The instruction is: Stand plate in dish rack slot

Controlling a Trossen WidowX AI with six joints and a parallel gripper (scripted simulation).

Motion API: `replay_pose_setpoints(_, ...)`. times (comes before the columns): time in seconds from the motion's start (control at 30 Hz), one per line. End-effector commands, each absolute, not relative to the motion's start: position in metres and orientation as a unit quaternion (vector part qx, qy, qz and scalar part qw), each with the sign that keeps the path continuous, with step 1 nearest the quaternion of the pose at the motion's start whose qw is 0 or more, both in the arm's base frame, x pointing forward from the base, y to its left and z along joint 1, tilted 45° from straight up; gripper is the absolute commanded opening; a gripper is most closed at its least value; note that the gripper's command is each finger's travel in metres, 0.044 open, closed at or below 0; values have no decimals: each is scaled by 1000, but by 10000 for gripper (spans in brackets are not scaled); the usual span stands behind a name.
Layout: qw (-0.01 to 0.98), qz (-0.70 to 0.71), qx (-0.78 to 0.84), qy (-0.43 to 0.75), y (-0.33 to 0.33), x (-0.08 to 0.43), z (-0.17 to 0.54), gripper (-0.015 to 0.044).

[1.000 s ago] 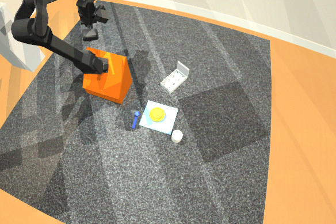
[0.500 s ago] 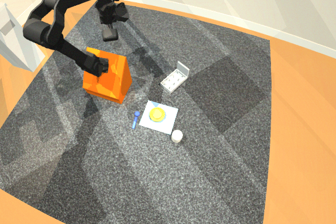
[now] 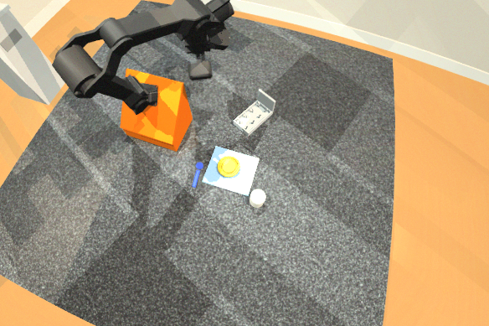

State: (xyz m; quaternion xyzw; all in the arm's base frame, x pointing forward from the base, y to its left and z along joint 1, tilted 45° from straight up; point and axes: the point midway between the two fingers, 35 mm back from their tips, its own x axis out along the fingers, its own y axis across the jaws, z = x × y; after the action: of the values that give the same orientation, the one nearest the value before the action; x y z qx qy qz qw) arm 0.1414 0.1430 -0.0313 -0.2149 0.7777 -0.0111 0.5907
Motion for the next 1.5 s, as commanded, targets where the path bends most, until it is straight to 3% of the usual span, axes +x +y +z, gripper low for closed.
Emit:
replay_pose_setpoints(0.0,626,-35,-204,752,113,187,-26,400)
replay_pose_setpoints(0.47,672,-179,-208,688,-21,276,-1,400)
replay_pose_setpoints(0.77,644,-304,-235,661,-130,279,31,400)
replay_pose_setpoints(1.47,643,-306,-235,661,-145,283,20,400)
